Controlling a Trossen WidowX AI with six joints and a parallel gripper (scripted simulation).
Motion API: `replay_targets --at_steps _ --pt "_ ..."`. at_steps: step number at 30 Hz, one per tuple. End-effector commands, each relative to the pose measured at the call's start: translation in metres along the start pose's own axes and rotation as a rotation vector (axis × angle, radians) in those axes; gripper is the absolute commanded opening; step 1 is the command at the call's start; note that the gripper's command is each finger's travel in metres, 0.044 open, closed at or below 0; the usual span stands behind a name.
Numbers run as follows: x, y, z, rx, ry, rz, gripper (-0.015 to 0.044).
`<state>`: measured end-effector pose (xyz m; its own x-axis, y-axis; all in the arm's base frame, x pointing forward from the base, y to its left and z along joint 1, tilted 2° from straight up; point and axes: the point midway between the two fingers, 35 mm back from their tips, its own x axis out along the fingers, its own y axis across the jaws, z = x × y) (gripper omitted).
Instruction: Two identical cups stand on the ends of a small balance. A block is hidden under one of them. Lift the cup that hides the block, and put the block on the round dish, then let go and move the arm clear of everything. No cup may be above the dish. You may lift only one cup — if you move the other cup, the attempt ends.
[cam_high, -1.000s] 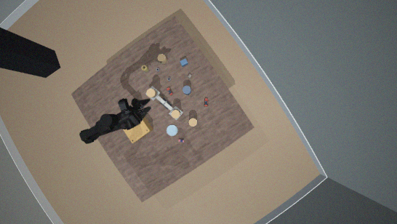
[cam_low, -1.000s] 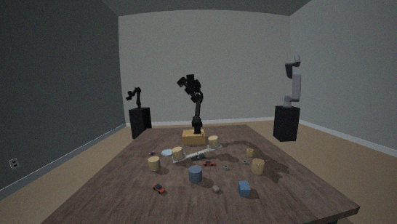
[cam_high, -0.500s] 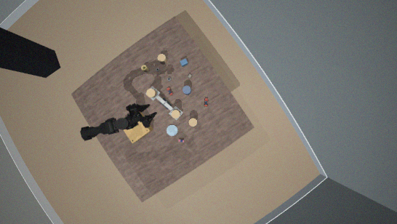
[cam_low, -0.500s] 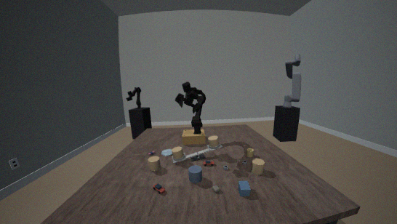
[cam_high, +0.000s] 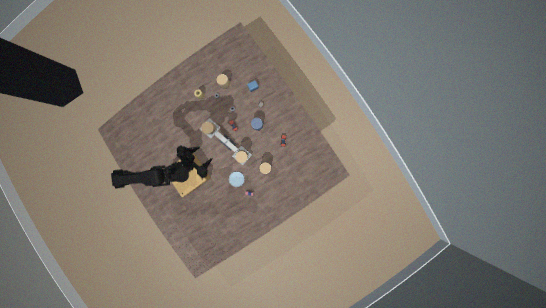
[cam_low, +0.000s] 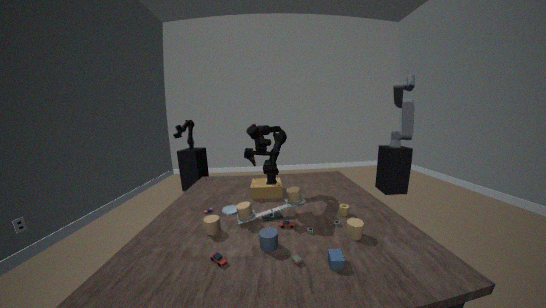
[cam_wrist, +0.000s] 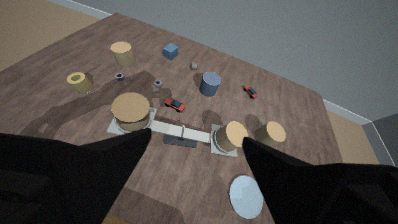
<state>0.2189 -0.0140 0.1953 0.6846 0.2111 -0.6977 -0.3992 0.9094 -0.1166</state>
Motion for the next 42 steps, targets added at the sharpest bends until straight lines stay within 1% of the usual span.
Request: replay_targets --at_steps 1,8,20,31,42 --pt "0.001 0.012 -0.018 0.096 0.031 0.053 0.044" --pt "0.002 0.011 -0.018 0.121 0.042 0.055 0.044" --pt "0.019 -0.022 -0.006 0.485 0.213 0.026 0.044" --pt "0.047 -0.052 0.0 0.811 0.373 -0.058 0.044" --pt "0.085 -0.081 -0.001 1.114 0.524 -0.198 0.044"
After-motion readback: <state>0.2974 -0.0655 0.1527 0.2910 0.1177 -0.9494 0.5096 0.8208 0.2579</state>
